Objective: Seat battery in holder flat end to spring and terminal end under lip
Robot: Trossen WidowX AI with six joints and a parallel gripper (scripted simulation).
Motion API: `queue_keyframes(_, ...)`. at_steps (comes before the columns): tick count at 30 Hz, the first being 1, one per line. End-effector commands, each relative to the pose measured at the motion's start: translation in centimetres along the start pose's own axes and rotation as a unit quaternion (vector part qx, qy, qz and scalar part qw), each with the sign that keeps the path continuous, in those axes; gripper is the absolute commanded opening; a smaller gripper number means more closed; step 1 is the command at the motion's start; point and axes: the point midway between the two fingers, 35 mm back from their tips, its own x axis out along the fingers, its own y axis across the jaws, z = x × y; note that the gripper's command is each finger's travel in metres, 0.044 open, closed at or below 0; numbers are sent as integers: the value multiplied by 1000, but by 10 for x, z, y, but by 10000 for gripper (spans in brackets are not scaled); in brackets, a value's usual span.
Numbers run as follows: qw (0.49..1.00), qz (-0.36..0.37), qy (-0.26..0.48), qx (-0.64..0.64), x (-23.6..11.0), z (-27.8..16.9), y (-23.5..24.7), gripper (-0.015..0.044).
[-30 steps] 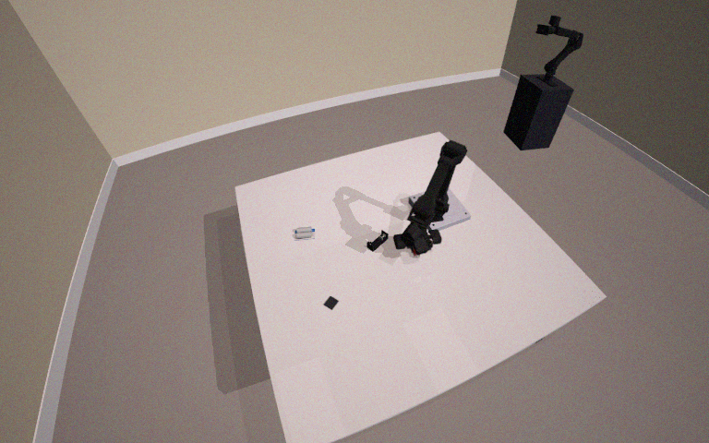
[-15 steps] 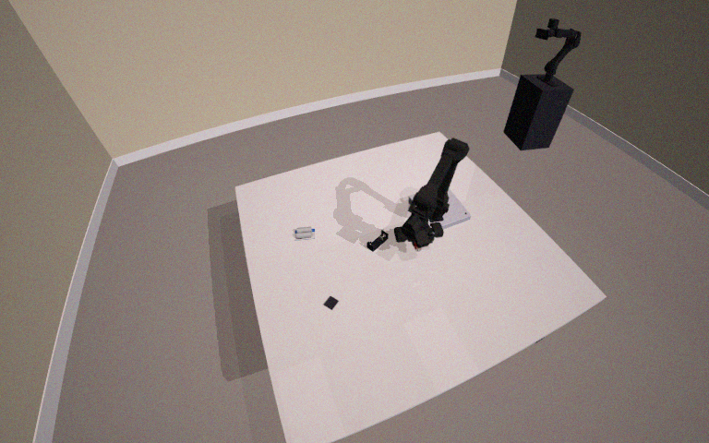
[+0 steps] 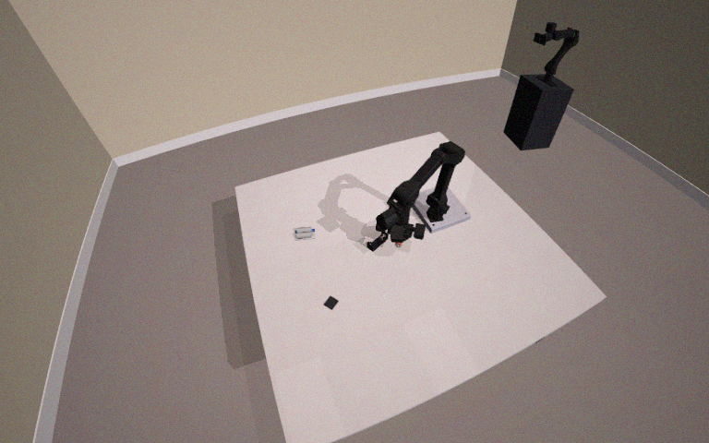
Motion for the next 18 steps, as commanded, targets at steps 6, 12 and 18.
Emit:
queue_keyframes(6,984,-6,-6,181,-13,-7,-72,86)
queue_keyframes(12,969,-5,-6,247,-16,-16,-98,86)
queue_keyframes(18,969,-4,-7,246,-16,-16,-97,86)
